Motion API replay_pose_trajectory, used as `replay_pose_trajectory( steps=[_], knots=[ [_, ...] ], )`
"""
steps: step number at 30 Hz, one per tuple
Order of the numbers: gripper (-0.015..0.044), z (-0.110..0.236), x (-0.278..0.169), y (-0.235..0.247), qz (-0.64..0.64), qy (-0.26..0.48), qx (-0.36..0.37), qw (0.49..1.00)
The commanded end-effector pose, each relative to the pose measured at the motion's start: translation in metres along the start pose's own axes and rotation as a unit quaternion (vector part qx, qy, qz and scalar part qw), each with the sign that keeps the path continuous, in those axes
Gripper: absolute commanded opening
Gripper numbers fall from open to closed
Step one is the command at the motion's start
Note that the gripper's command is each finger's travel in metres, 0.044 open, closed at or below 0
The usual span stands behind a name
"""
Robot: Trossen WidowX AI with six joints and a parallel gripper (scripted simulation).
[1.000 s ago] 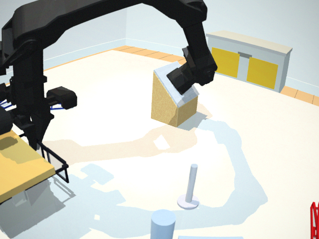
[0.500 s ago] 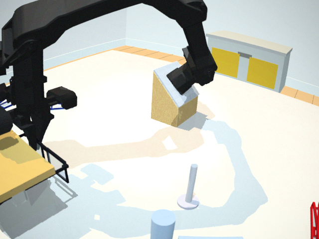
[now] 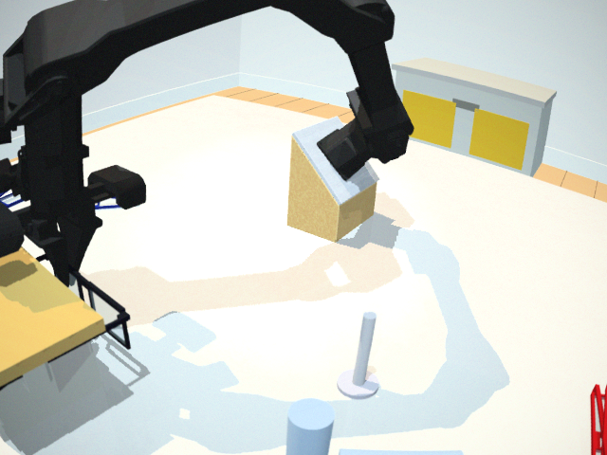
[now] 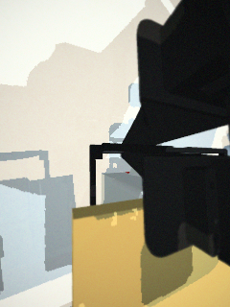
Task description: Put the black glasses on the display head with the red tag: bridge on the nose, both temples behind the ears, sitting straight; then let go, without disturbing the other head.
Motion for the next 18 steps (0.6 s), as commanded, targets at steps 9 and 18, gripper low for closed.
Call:
replay_pose_trajectory(
  steps=[9,18],
  knots=[
    [0.0,-0.0052,-0.0002,0.0001,-0.003,0.003,-0.001,1.0],
    [0.0,-0.0055,-0.0002,0.0001,-0.003,0.003,-0.001,1.0]
  ],
)
Point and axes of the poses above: the point midway between the two fingers, 35 mm back from their tips, its own z axis back along the fingers, its own y axis across the jaws, x = y × z, the point moved 10 cm from there along z, back along the fingers, and after that the axes turned 6 degrees about z, right-handed, at the moved point
